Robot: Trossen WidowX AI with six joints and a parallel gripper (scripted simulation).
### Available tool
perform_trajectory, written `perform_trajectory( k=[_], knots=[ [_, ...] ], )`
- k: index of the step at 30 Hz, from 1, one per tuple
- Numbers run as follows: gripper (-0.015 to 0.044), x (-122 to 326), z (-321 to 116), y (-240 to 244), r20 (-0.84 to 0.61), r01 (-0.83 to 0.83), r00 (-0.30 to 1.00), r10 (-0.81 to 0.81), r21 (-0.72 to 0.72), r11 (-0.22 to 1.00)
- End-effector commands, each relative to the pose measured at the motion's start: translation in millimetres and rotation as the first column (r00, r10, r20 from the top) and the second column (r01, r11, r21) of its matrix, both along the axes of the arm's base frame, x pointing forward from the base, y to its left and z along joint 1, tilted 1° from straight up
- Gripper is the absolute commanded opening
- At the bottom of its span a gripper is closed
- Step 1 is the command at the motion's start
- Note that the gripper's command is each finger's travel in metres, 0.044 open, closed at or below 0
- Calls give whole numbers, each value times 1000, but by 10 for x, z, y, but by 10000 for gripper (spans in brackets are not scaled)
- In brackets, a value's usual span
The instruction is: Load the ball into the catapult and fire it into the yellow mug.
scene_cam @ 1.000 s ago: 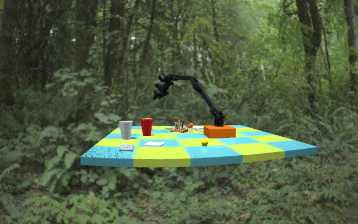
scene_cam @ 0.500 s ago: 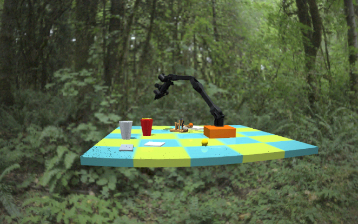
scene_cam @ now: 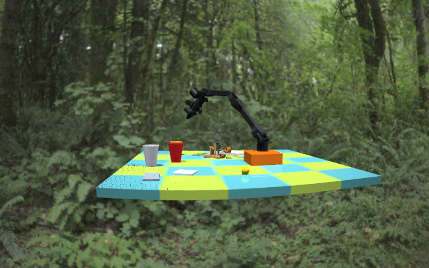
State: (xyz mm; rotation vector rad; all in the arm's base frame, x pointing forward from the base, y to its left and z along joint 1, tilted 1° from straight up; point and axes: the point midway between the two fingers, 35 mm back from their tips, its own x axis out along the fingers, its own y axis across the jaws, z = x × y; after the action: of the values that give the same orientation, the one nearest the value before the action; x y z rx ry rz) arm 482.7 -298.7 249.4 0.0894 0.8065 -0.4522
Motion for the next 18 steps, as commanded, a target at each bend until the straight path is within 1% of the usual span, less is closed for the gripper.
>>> perform_trajectory(
  k=[1, 4, 11, 18],
  knots=[
    [0, 9, 8, 1, 6, 0, 1000, 0, 2, 1000],
    [0, -10, -55, 60, -30, -16, 999, 16, -8, 1000],
    [0, -128, -340, 339, -200, -102, 976, 90, -47, 994],
    [0, -300, -603, 614, -369, -207, 914, 167, -71, 976]
  ],
)
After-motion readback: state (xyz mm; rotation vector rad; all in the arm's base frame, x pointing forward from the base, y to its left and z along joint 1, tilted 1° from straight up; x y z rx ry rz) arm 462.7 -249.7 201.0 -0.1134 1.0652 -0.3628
